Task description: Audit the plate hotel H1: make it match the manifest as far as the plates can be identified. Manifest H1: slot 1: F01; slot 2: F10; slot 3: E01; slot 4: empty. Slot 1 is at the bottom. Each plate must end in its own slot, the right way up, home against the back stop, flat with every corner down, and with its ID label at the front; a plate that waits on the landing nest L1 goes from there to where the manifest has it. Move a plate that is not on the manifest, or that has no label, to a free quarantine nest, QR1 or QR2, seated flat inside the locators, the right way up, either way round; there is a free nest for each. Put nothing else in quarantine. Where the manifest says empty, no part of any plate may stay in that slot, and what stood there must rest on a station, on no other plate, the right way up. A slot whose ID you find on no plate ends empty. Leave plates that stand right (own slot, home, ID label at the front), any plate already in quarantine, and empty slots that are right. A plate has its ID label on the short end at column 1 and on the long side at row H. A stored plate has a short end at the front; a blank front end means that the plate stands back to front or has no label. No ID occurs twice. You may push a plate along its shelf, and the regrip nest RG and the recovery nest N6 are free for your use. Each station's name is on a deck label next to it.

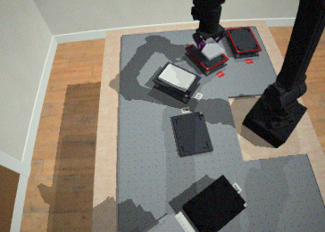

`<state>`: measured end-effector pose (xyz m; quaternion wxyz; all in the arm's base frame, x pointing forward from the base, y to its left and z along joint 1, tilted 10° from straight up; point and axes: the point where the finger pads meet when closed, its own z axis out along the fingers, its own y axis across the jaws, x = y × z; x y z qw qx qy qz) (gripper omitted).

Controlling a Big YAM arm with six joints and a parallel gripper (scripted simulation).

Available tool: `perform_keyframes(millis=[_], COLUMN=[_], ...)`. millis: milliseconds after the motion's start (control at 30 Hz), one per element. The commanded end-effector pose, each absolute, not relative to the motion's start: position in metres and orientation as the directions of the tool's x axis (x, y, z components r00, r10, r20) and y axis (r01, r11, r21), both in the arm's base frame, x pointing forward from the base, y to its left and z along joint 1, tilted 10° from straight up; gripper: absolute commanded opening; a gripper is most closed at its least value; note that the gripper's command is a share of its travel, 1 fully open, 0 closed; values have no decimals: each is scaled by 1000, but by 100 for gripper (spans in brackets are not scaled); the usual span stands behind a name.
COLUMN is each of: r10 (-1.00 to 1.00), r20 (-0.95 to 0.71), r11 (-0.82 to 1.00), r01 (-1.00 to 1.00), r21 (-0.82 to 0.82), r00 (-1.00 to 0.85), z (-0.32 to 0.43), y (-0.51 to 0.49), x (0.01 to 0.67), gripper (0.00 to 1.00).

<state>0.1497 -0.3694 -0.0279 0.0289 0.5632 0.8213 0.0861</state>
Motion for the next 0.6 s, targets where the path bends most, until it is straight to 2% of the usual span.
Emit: perform_keyframes(millis=[0, 567], r10=[929, 929], r20=[39, 39], r11=[356, 356], r01=[918, 918], r21=[176, 176], r00=[-368, -368], z=[-31, -41], y=[-370, -368], x=[158, 159], gripper=[86, 86])
